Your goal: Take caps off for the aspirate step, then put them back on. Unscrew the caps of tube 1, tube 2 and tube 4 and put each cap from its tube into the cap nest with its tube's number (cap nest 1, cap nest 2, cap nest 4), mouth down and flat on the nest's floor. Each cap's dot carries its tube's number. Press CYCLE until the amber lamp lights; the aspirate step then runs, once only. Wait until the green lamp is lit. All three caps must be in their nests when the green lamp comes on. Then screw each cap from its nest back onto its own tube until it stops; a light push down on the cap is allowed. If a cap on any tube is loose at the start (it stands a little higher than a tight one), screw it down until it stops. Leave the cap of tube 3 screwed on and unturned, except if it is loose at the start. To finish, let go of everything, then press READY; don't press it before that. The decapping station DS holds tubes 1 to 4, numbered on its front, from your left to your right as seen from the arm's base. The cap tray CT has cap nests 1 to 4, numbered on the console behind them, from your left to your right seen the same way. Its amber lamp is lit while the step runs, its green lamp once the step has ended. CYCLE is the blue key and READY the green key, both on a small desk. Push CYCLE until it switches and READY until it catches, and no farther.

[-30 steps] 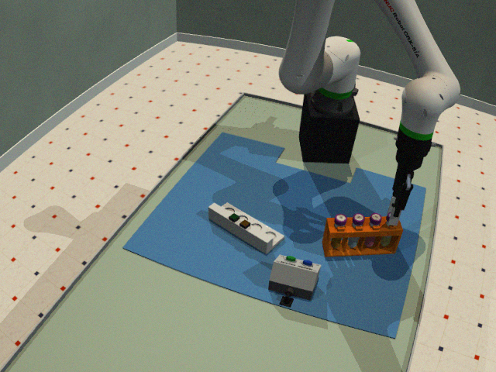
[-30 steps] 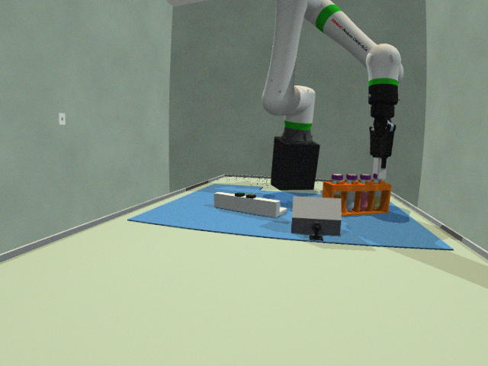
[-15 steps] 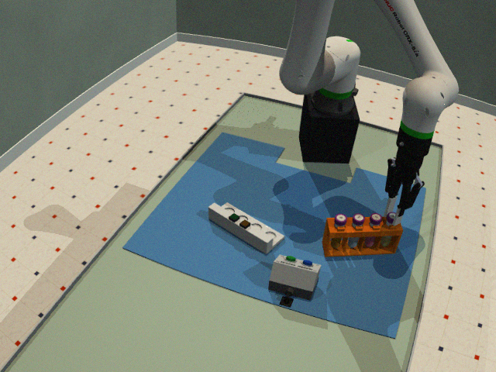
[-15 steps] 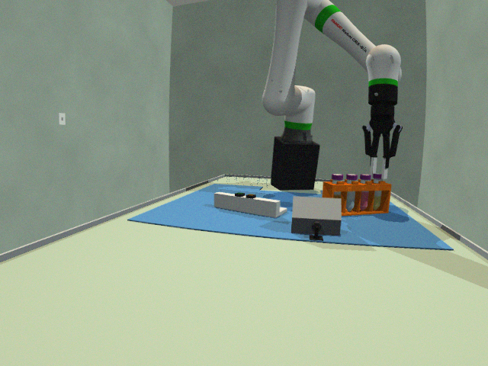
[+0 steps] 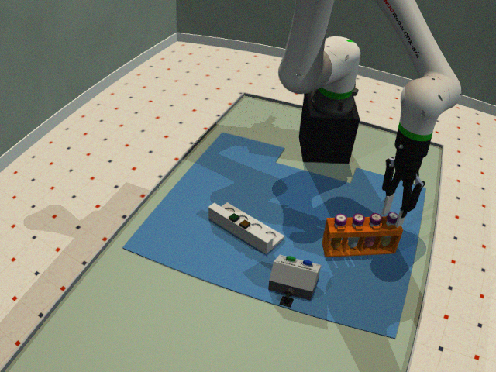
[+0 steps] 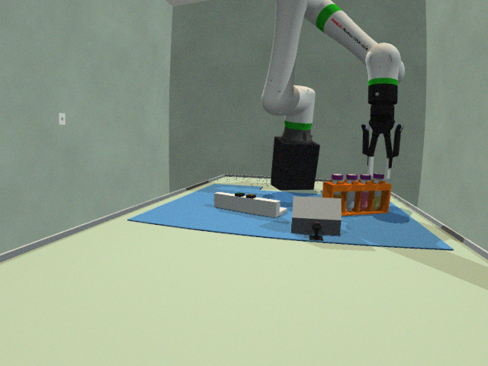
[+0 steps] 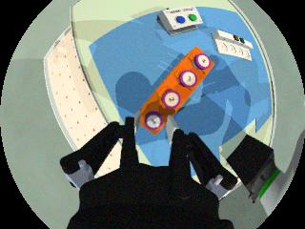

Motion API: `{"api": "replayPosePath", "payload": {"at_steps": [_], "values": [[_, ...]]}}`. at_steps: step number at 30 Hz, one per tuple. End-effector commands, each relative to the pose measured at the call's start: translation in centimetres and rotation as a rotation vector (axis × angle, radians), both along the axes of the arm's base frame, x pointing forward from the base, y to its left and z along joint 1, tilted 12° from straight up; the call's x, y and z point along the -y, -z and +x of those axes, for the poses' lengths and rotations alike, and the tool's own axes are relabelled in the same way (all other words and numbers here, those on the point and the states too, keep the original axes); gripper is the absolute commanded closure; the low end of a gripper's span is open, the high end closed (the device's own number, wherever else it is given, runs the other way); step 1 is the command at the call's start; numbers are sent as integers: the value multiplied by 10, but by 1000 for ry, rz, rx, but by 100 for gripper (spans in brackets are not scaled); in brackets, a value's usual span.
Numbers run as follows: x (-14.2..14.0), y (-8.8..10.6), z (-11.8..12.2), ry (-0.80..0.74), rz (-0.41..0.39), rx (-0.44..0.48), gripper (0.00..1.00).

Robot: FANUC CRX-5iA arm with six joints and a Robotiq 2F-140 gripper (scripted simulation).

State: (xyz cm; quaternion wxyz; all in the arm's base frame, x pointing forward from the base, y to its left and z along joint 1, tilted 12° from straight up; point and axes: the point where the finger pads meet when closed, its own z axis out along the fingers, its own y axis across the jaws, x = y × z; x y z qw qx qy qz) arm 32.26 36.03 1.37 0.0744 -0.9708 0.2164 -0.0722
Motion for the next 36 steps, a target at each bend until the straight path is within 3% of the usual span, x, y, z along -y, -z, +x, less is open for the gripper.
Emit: {"api": "replayPosePath", "payload": {"at_steps": [1, 2, 5, 11, 14, 18, 26, 27, 36], "values": [[0, 0, 0, 0, 0, 0, 65], [0, 0, 0, 0, 0, 0, 65], [0, 0, 0, 245, 43, -28, 65], [0, 0, 0, 485, 86, -56, 65], [0, 0, 0, 489, 86, -56, 65], [0, 0, 0, 757, 134, -89, 65], [0, 0, 0, 769, 136, -89, 65], [0, 0, 0, 769, 136, -89, 100], [0, 0, 0, 769, 136, -89, 100]]}}
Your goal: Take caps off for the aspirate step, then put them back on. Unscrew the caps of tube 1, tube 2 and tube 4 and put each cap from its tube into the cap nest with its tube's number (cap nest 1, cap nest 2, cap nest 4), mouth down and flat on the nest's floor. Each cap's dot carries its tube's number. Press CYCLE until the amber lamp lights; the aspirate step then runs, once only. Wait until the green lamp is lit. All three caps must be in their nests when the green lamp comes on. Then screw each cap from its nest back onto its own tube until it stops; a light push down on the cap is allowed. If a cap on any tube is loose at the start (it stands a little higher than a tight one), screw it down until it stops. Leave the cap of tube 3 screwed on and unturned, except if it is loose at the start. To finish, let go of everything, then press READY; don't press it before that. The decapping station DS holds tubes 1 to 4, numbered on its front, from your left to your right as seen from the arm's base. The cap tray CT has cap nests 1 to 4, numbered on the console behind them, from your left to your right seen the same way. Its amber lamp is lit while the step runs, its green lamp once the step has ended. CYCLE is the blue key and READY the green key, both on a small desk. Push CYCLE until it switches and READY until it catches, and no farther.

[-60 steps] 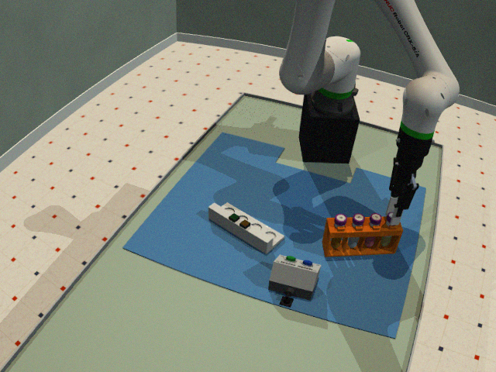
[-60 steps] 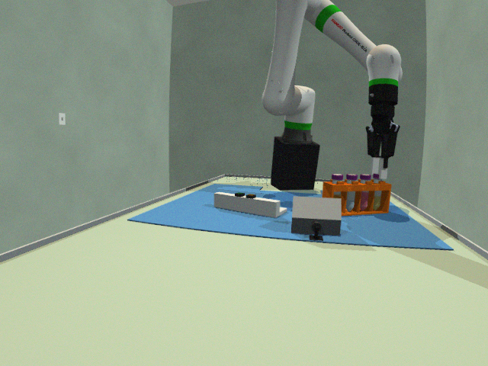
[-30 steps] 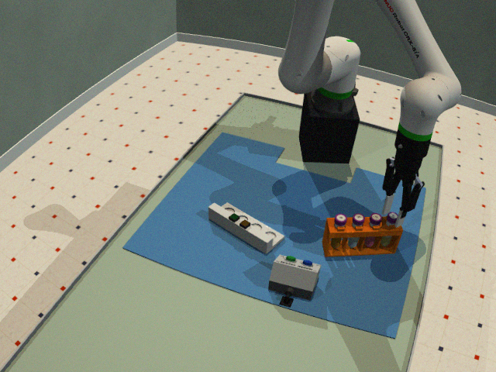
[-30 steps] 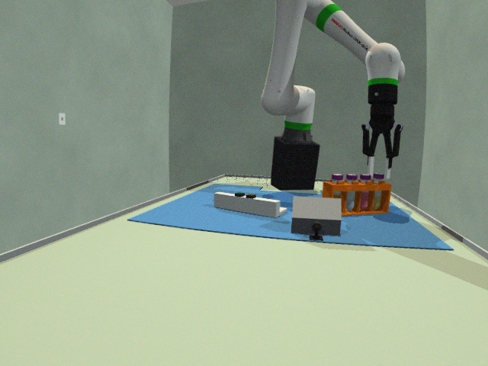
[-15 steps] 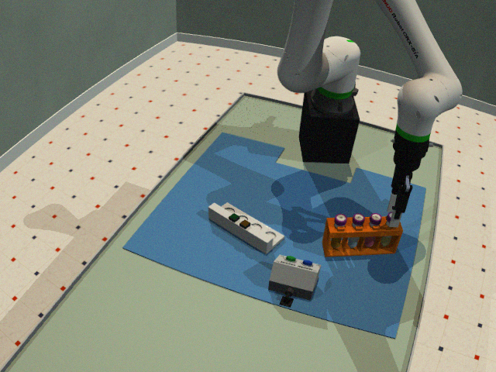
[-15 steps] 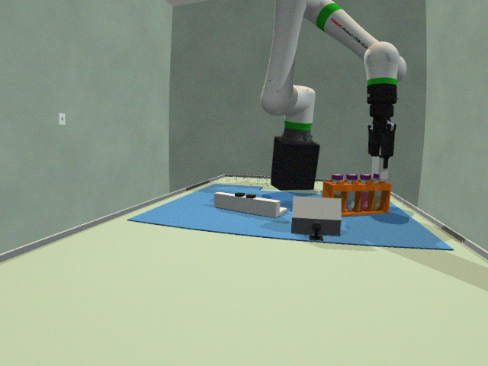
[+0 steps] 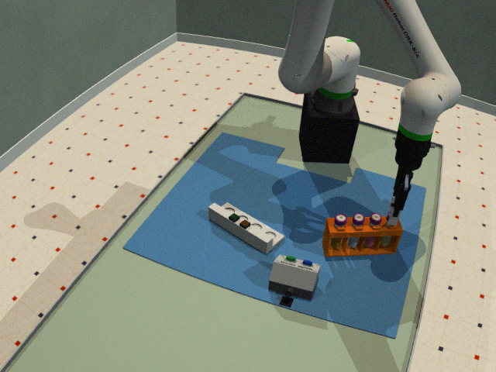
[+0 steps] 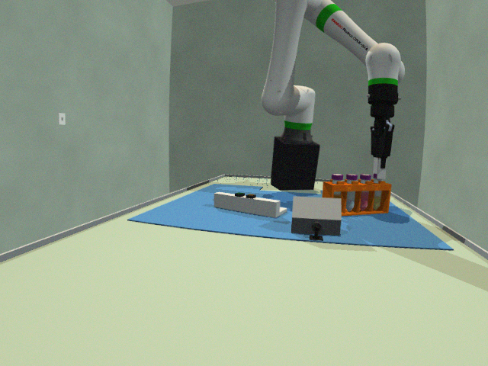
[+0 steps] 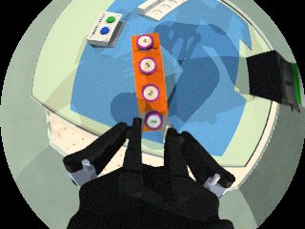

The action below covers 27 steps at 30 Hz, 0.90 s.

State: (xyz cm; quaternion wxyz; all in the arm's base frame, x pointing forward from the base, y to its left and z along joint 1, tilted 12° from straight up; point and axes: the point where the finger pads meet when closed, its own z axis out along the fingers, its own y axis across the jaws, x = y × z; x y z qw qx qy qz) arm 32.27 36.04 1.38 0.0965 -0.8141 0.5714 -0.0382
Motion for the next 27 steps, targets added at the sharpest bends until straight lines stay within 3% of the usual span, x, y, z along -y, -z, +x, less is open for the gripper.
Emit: {"api": "replayPosePath", "payload": {"at_steps": [1, 5, 10, 12, 18, 24, 25, 27], "values": [[0, 0, 0, 0, 0, 0, 100], [0, 0, 0, 0, 0, 0, 100], [0, 0, 0, -245, -43, 28, 100], [0, 0, 0, -245, -43, 28, 100], [0, 0, 0, -512, -90, 59, 100], [0, 0, 0, -512, -90, 59, 100], [0, 0, 0, -512, -90, 59, 65], [0, 0, 0, -512, -90, 59, 65]]}}
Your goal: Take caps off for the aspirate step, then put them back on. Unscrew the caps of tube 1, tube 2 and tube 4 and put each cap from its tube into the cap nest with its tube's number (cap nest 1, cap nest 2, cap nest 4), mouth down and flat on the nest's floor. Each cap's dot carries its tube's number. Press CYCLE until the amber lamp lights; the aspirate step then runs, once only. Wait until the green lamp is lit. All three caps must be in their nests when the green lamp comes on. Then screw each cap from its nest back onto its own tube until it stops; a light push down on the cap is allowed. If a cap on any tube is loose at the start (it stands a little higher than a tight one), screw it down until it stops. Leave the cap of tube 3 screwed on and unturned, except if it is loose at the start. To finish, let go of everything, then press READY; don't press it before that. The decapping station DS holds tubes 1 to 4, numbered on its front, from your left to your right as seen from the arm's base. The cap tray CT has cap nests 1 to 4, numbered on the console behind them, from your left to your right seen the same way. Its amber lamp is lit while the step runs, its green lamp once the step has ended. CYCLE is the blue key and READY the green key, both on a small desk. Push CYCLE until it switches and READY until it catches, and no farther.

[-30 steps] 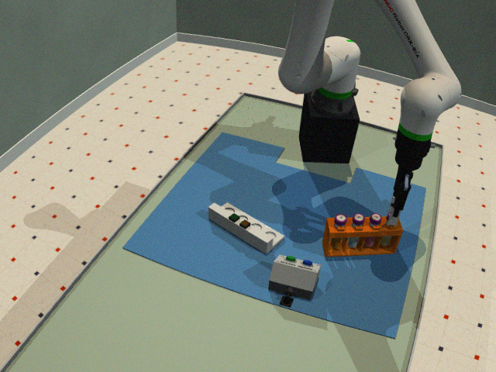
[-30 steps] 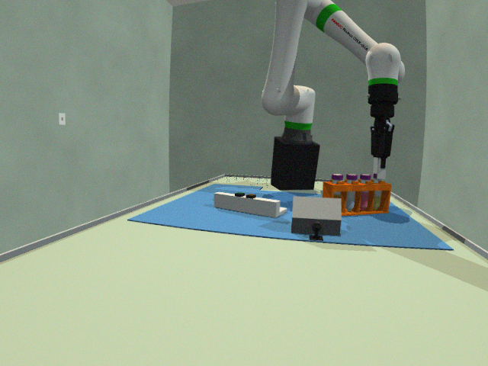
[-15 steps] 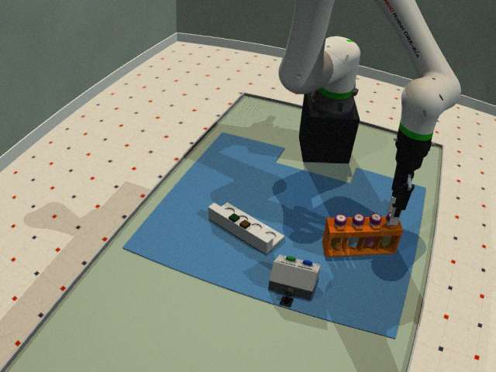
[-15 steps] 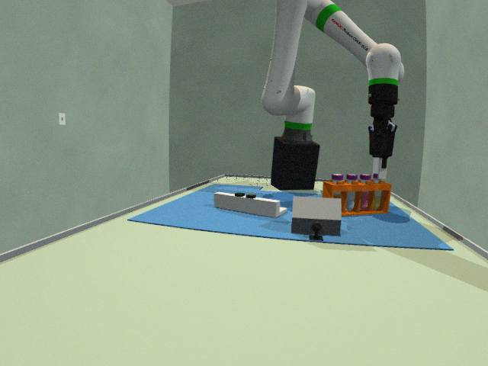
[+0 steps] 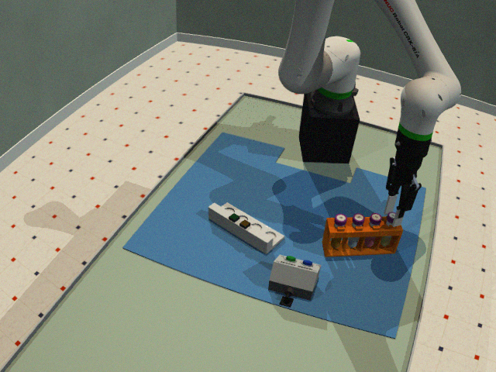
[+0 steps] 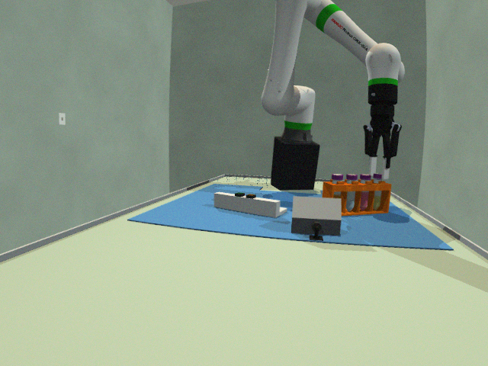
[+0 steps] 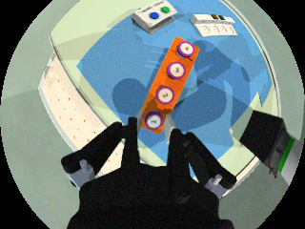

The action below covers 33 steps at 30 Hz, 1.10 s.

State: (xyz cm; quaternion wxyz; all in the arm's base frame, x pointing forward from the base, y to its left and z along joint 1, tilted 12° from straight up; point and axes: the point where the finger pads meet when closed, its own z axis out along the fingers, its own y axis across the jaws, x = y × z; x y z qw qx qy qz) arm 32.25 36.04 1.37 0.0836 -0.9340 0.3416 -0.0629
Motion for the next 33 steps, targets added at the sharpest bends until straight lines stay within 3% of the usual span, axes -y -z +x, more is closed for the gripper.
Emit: {"api": "replayPosePath", "payload": {"at_steps": [1, 10, 13, 14, 30, 31, 33], "values": [[0, 0, 0, -1, 0, -2, 65], [0, 0, 0, -1, 0, -2, 65], [0, -2, 0, 244, 43, -30, 65], [0, -2, 0, 255, 45, -32, 65], [0, -7, -1, 255, 45, -32, 65], [0, -7, -1, 255, 45, -32, 100], [0, -7, -1, 255, 45, -32, 100]]}}
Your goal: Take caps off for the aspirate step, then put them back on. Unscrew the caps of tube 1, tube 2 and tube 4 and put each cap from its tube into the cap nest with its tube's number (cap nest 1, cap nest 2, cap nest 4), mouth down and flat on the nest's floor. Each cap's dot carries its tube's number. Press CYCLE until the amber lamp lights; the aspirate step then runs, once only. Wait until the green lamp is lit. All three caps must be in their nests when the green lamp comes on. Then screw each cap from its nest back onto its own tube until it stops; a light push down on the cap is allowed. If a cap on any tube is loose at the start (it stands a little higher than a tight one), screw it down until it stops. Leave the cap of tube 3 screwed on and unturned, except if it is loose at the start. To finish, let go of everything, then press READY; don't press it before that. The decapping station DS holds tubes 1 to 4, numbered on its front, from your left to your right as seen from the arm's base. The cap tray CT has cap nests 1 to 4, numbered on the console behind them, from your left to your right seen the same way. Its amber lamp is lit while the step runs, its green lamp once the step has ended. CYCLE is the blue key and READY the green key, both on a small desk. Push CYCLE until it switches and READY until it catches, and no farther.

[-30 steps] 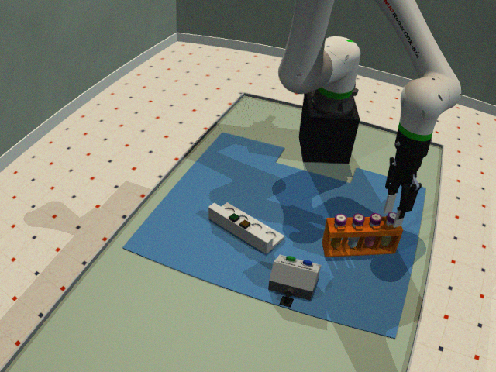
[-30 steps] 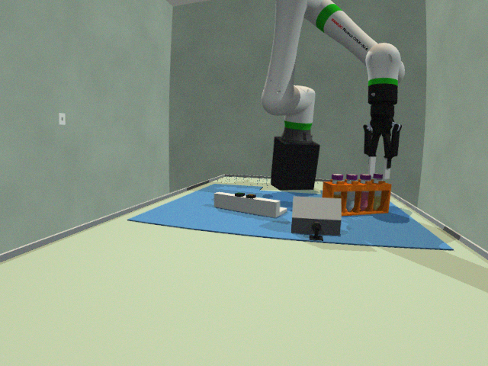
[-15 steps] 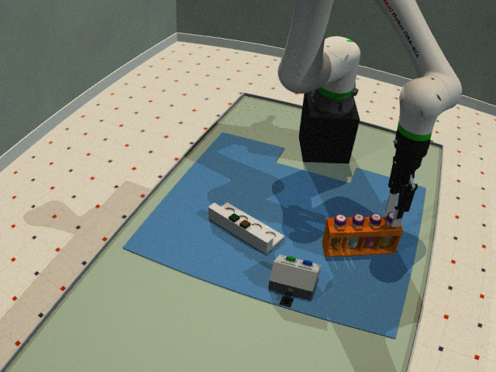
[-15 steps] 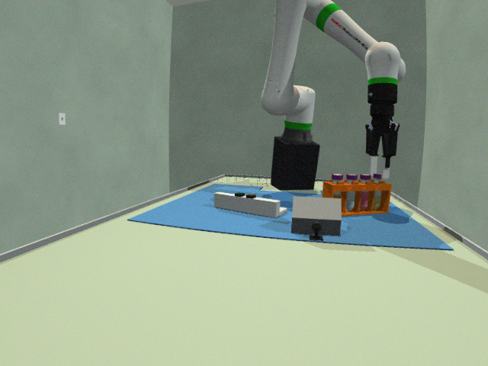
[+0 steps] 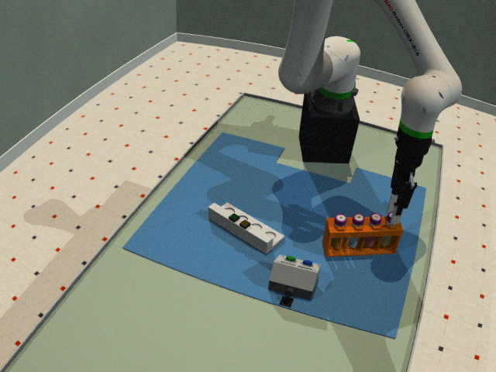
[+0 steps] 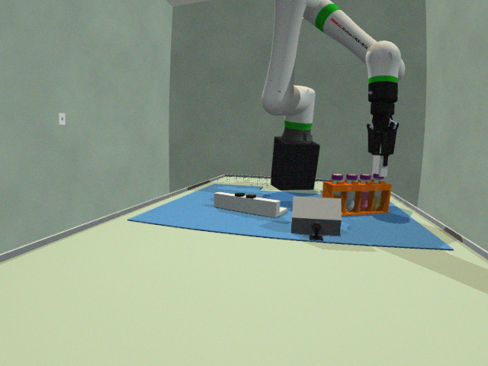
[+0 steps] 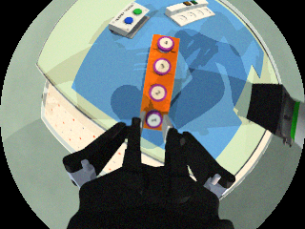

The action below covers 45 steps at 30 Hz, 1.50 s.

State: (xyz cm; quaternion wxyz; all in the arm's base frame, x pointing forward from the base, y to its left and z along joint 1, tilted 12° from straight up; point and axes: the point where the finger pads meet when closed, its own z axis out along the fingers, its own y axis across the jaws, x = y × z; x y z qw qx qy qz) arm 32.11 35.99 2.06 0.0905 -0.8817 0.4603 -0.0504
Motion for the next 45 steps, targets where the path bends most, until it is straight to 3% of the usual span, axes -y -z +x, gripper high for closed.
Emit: {"api": "replayPosePath", "payload": {"at_steps": [1, 12, 28, 31, 37, 40, 42, 45], "values": [[0, 0, 0, 0, 0, 0, 100], [0, 0, 0, 0, 0, 0, 100], [4, -35, -6, 0, 0, 0, 100], [26, -34, 5, -245, -43, 29, 100], [34, -34, 9, -326, -57, 38, 100], [56, -34, 21, -551, -98, 66, 100], [56, -34, 21, -571, -100, 66, 100], [71, -33, 28, -734, -129, 85, 100]]}}
